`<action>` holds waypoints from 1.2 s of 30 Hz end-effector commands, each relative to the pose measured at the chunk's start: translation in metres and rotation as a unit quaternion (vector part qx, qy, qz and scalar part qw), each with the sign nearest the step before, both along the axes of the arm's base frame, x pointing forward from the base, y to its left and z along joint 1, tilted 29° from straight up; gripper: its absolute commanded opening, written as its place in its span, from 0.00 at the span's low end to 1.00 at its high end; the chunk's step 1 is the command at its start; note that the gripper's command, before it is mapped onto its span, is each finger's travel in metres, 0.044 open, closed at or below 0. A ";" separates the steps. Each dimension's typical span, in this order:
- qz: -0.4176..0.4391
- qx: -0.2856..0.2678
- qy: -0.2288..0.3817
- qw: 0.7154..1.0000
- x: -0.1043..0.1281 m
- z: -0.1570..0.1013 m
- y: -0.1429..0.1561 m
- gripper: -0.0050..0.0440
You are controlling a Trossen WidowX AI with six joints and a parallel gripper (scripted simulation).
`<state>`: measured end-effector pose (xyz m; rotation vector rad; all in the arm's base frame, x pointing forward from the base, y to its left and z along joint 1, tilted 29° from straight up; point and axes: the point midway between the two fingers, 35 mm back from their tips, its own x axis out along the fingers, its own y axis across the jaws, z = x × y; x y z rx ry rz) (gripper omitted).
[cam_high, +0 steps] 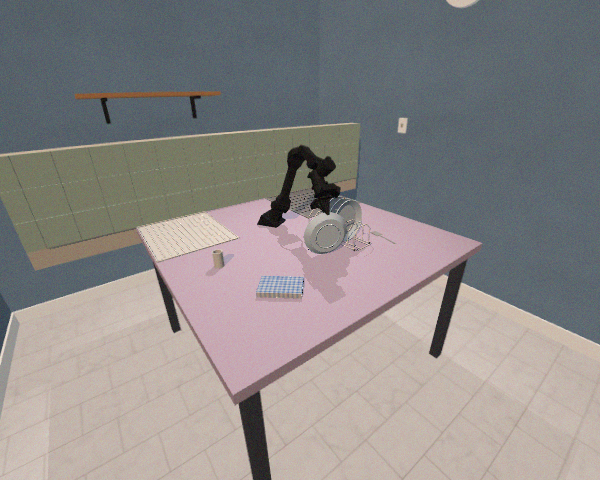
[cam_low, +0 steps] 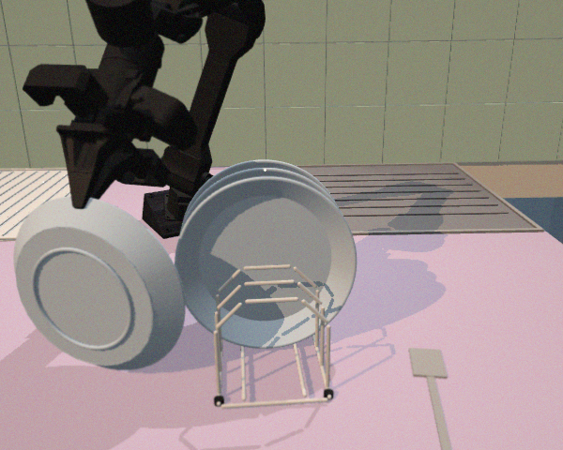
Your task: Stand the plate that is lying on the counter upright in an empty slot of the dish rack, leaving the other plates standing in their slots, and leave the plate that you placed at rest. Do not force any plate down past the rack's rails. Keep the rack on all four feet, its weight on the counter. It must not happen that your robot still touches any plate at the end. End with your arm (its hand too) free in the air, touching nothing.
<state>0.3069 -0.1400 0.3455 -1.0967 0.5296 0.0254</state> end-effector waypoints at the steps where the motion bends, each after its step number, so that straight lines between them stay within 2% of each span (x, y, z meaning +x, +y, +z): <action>1: 0.010 -0.013 -0.015 1.000 0.000 0.000 0.000 0.10; 36: 0.106 -0.056 -0.037 0.992 -0.001 -0.002 -0.001 0.10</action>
